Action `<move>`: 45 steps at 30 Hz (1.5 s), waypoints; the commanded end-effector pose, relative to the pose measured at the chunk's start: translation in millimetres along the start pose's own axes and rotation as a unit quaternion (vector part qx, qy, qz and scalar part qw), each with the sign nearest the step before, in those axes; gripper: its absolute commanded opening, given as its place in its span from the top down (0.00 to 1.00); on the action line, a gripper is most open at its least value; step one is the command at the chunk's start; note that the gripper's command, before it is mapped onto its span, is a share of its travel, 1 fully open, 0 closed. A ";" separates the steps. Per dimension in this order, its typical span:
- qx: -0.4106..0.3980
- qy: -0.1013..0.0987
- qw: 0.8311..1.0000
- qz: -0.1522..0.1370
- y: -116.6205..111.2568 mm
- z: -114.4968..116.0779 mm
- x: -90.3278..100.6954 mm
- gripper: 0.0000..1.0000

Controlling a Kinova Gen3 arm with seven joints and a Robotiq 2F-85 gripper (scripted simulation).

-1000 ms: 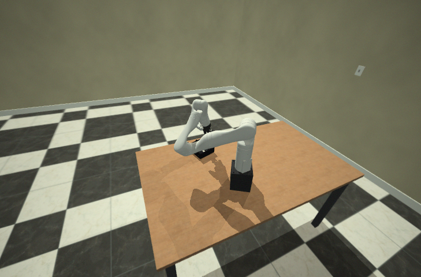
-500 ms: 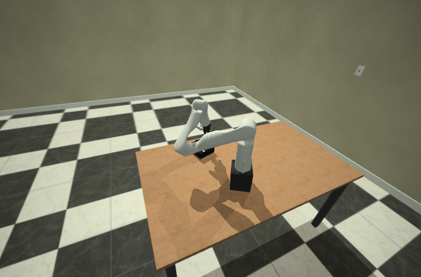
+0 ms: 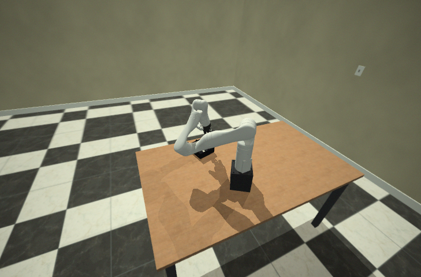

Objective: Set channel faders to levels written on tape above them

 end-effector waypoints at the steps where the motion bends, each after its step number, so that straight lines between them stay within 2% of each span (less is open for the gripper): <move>1: 0.000 0.001 1.000 0.000 0.1 0.3 0.6 0.00; 25: -0.005 0.000 1.000 0.000 0.2 0.3 0.9 0.00; 30: -0.023 -0.001 1.000 0.001 0.7 0.0 2.3 0.00; 35: -0.097 -0.007 0.995 0.006 2.0 -1.1 7.7 0.00; 40: -0.225 -0.018 0.974 0.016 2.5 -2.7 17.6 0.00; 43: -0.318 -0.029 0.947 0.025 1.2 -3.6 25.4 0.00; 45: -0.383 -0.037 0.922 0.032 -0.6 -3.9 31.3 0.00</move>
Point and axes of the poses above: the point where the finger pads meet when closed, its own x axis back along the fingers, its own z axis across the jaws, y = z × x, the point moved 4 cm from there along x, back along the fingers, and after that the axes turned 3 degrees about x, right-handed, at the moved point
